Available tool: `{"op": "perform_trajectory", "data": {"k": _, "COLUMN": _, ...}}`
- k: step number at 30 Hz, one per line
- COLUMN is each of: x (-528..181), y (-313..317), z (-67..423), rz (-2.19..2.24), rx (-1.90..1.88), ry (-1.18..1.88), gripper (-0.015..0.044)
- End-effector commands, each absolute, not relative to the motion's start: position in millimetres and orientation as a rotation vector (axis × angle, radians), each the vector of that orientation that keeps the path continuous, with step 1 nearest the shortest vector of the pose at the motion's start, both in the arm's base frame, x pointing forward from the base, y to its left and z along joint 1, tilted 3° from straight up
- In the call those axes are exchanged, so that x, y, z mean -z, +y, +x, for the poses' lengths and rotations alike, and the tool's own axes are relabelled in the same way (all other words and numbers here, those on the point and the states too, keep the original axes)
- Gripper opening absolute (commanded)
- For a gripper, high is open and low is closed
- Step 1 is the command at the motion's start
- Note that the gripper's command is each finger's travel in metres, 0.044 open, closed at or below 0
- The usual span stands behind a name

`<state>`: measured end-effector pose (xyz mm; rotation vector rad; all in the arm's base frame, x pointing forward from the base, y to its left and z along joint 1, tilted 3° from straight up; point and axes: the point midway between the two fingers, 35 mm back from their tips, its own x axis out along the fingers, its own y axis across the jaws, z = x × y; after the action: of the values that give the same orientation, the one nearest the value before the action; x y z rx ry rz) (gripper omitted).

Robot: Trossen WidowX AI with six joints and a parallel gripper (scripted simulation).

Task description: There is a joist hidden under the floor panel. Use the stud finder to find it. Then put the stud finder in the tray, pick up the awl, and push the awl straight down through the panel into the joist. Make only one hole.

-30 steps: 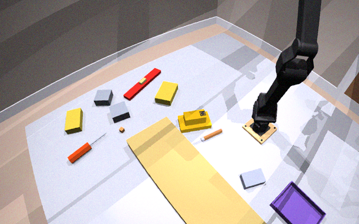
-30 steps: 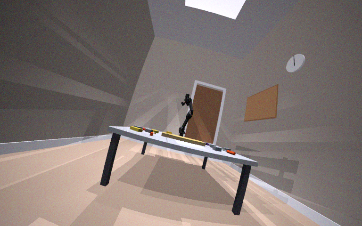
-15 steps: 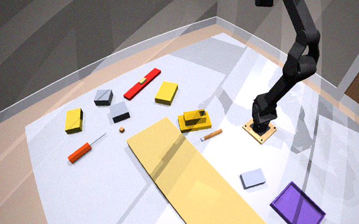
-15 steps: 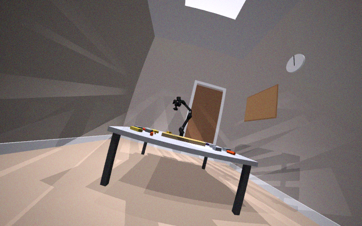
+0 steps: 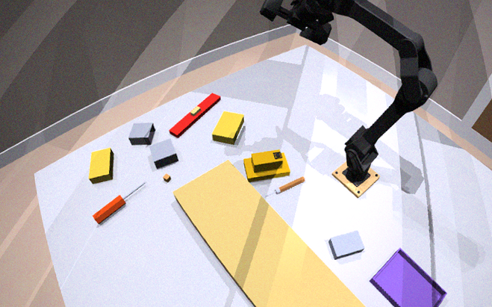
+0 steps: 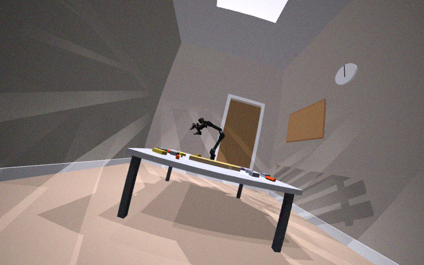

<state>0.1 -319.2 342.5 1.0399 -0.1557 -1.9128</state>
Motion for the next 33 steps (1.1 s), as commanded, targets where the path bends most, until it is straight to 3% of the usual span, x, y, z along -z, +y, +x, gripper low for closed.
{"op": "perform_trajectory", "data": {"k": 1, "x": -289.2, "y": -314.4, "z": 55.3, "rz": 0.948, "rx": 1.681, "ry": 0.267, "gripper": 0.044}}
{"op": "perform_trajectory", "data": {"k": 9, "x": -207.6, "y": -270.2, "z": 134.5, "rz": 0.709, "rx": 1.202, "ry": 0.793, "gripper": 0.044}}
{"op": "perform_trajectory", "data": {"k": 20, "x": -114.0, "y": -171.3, "z": 195.7, "rz": 0.248, "rx": 0.383, "ry": 1.209, "gripper": 0.044}}
{"op": "perform_trajectory", "data": {"k": 33, "x": -112.2, "y": -168.9, "z": 196.3, "rz": 0.238, "rx": 0.365, "ry": 1.214, "gripper": 0.044}}
